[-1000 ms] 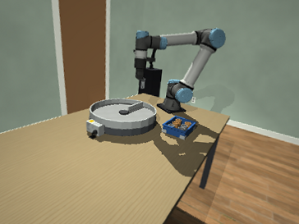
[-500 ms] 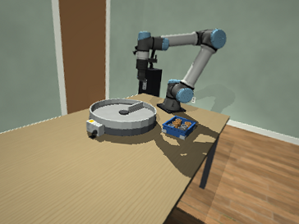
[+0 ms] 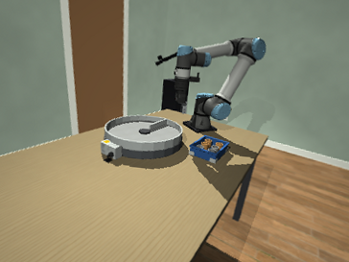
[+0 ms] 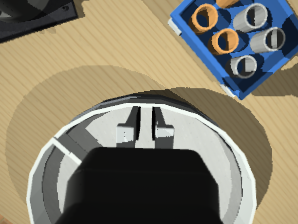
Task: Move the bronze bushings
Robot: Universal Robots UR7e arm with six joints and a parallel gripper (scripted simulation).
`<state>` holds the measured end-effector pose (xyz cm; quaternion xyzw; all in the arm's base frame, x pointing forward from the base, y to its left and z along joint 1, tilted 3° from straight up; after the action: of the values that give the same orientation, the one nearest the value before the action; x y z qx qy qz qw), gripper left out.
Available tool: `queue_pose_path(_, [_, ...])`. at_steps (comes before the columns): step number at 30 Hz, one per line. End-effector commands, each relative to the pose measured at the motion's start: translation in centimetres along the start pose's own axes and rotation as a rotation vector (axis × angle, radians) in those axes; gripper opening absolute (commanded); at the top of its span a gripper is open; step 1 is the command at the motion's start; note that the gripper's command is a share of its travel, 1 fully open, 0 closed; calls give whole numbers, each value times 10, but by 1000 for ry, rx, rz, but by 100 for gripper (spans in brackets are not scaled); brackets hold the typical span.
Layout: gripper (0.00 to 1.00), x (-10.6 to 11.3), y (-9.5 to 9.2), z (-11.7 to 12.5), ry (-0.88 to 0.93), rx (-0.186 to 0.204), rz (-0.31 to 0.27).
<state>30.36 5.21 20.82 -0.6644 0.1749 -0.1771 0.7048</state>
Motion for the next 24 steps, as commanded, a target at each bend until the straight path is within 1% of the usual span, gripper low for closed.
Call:
queue_pose_path(1, [36, -22, 11, 29, 4, -8, -6])
queue_pose_path(8, [36, -64, 32, 75, 4, -8, -6])
queue_pose_path(14, [36, -92, 46, 105, 4, -8, -6])
queue_pose_path(16, [36, -99, 49, 113, 4, -8, -6])
queue_pose_path(18, [36, -99, 49, 113, 4, -8, -6])
queue_pose_path(24, [36, -112, 55, 126, 4, -8, -6])
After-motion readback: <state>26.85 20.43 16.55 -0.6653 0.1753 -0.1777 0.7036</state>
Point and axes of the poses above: the point where the finger pads meet when closed, its own y axis out along the fingers, its own z axis across the jaws, x = y × z, the point moved 3 cm from there along -y, back along the fingers, and after that the axes turned 10 degrees about -y, right-handed, at the moved point
